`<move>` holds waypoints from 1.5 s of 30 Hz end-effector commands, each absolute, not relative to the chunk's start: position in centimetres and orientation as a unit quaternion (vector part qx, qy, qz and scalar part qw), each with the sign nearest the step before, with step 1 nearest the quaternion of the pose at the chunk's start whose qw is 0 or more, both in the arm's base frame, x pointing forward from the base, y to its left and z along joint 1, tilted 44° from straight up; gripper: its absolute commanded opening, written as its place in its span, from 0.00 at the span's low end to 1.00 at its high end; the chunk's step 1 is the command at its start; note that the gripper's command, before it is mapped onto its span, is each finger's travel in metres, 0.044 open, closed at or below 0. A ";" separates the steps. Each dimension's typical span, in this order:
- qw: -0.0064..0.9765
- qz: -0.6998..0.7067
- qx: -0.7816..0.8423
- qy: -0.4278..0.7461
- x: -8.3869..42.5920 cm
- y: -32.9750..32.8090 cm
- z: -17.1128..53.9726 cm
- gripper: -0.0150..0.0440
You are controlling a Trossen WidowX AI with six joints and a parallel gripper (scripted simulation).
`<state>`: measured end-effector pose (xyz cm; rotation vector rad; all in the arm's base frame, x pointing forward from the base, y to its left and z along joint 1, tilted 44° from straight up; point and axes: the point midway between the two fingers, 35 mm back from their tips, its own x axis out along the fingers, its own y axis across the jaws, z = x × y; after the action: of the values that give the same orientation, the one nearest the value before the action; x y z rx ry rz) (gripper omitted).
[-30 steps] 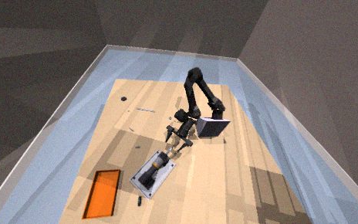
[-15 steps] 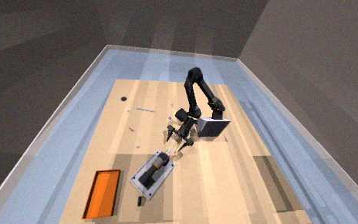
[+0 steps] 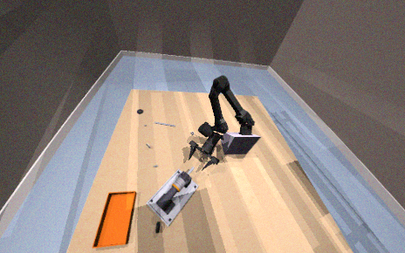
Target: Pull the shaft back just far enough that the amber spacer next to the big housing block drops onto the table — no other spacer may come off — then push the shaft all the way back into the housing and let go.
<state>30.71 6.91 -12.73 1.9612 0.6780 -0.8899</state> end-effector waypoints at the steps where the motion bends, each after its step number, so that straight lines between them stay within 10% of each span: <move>1: 0.428 -0.353 0.785 0.274 30.7 7.0 -12.7 1.00; 45: 0.428 -0.353 0.786 0.274 33.3 7.7 -15.9 1.00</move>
<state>33.16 7.53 -15.89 1.9603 0.6796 -0.8893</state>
